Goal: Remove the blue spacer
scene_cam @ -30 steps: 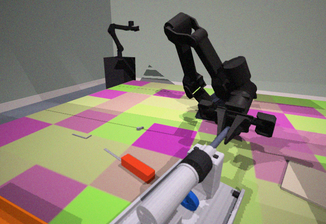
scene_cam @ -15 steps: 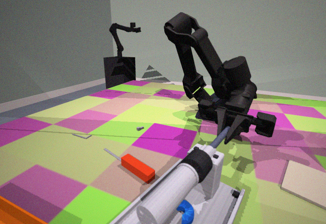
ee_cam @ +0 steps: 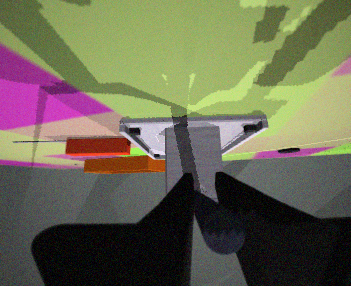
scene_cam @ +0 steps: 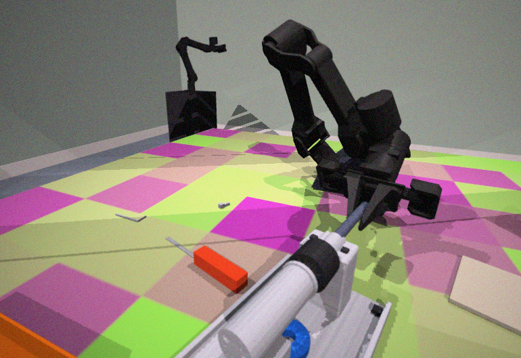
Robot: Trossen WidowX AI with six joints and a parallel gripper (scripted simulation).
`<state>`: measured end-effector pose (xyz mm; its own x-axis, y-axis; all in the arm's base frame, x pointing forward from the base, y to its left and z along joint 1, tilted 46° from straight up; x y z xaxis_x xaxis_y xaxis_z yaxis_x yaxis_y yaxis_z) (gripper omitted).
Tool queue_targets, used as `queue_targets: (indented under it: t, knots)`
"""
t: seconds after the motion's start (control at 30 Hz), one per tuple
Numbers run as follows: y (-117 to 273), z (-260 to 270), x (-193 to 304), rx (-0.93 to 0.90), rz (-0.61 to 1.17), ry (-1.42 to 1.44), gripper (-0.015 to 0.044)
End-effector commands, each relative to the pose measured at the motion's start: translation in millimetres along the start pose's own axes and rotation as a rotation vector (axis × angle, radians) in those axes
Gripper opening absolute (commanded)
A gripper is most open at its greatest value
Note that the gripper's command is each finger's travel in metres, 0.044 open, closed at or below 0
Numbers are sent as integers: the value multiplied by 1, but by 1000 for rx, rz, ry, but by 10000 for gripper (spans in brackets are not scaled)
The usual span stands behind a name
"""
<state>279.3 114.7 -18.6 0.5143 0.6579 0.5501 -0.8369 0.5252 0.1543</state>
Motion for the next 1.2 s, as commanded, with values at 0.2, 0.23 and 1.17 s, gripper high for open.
queue_targets:
  t: [0.2, 0.23, 1.17]
  knots:
    - [-3, 1, 2, -1, -1, -3, 0]
    - [-3, 1, 2, -1, -1, -3, 0]
    - [-11, 2, 7, -1, 0, -3, 0]
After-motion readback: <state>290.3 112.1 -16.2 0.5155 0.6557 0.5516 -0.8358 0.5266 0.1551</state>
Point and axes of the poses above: the point midway between the two fingers, 35 mm back from their tips, its own y axis back along the fingers, its own z axis across the jaws, x = y × z, the point moved 5 cm from there along y, back along the fingers, and after that the axes turned 13 degrees about y, right-handed, at the moved point
